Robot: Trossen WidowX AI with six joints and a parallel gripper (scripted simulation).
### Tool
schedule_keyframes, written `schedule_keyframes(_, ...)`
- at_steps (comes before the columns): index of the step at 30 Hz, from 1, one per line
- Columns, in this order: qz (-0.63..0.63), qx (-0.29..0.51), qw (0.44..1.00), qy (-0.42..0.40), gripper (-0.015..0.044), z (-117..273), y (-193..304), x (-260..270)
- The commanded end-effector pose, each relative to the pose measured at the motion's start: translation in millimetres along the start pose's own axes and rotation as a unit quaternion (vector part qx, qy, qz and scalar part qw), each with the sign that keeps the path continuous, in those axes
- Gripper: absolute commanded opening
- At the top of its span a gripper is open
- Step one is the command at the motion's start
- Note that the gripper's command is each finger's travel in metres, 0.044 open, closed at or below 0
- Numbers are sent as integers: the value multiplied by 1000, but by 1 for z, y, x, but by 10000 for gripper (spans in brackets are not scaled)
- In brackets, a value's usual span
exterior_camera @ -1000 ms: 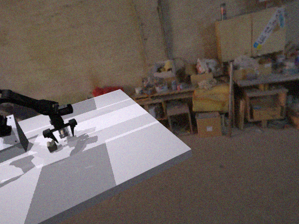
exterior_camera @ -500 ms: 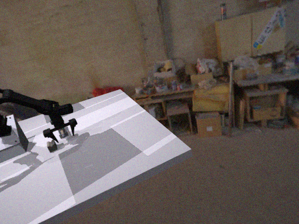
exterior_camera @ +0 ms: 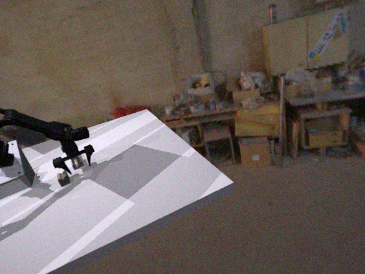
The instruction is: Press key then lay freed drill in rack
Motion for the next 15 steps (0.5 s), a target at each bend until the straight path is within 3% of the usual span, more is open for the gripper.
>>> schedule_keyframes(1, -1, 1, 1000, -2, 440, -1, -2, 2)
schedule_keyframes(15, -1, 1, 1000, -2, 440, -2, -4, 4)
Point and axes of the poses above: the point midway between the two fingers, 35 mm back from their tips, its own z axis back along the fingers, its own x axis across the jaws, y = z × x, the point moved 7 cm from there along z, back along the fingers, and after that the axes turned 10 degrees about -z, right-handed, at the moved point
